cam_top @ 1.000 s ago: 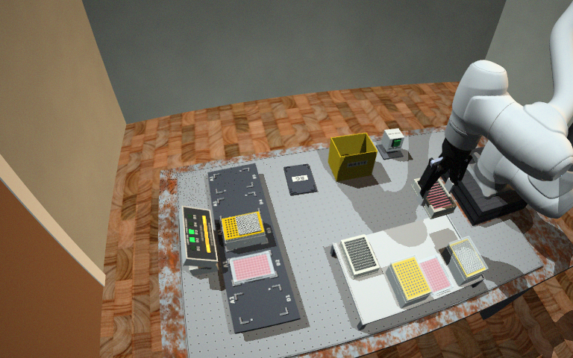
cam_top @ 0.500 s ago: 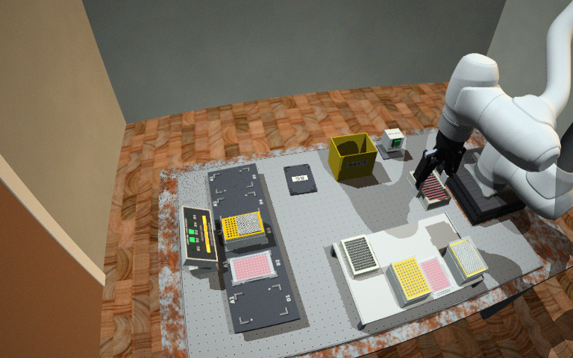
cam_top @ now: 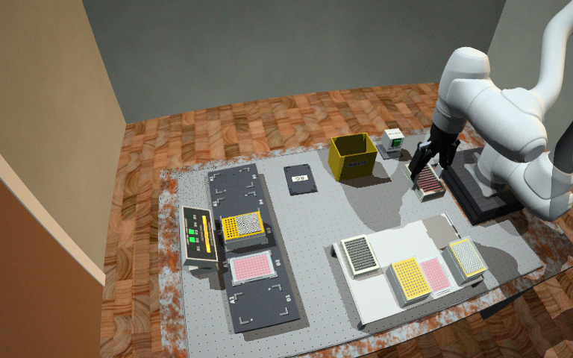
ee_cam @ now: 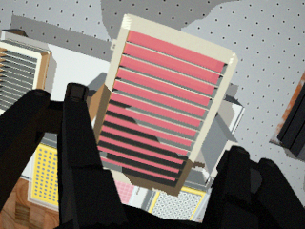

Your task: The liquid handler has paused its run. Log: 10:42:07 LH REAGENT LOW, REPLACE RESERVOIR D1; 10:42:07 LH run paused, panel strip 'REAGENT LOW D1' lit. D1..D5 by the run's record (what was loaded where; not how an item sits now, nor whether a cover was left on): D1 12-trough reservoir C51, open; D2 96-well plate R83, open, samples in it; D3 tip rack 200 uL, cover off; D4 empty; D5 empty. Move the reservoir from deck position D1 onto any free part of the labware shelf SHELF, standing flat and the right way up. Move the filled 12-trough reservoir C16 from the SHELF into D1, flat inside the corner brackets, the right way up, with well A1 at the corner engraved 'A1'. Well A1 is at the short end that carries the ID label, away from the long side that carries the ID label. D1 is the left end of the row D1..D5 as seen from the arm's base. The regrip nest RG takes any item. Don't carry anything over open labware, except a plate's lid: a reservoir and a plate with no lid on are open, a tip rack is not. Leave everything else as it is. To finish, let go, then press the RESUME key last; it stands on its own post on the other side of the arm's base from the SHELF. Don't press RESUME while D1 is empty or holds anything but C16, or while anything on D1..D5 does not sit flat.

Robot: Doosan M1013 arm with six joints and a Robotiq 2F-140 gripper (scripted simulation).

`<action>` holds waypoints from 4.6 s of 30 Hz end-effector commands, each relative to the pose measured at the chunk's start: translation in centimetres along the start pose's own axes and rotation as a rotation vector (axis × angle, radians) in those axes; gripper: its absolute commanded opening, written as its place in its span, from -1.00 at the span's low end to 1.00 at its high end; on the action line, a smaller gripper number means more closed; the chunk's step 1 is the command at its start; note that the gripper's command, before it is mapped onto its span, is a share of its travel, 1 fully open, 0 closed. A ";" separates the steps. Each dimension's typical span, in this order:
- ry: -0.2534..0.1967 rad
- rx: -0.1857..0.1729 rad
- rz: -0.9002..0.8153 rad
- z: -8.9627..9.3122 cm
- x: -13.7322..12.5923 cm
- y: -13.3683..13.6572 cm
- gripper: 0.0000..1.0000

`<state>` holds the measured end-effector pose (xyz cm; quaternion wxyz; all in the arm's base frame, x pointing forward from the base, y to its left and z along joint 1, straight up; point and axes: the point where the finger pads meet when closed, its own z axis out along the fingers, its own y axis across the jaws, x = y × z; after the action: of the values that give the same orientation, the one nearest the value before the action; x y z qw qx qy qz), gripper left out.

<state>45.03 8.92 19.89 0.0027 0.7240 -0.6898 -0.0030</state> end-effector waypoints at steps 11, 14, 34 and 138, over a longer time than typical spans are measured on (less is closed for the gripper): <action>0.000 0.000 0.000 0.0 3.0 0.0 -1.00; 0.000 0.000 0.000 0.0 3.4 0.0 -1.00; 0.000 0.000 0.000 0.0 6.0 -0.8 -1.00; 0.000 0.000 0.000 0.0 6.3 -22.3 -1.00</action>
<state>67.17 3.66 19.71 0.0028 0.7239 -0.6899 -0.0029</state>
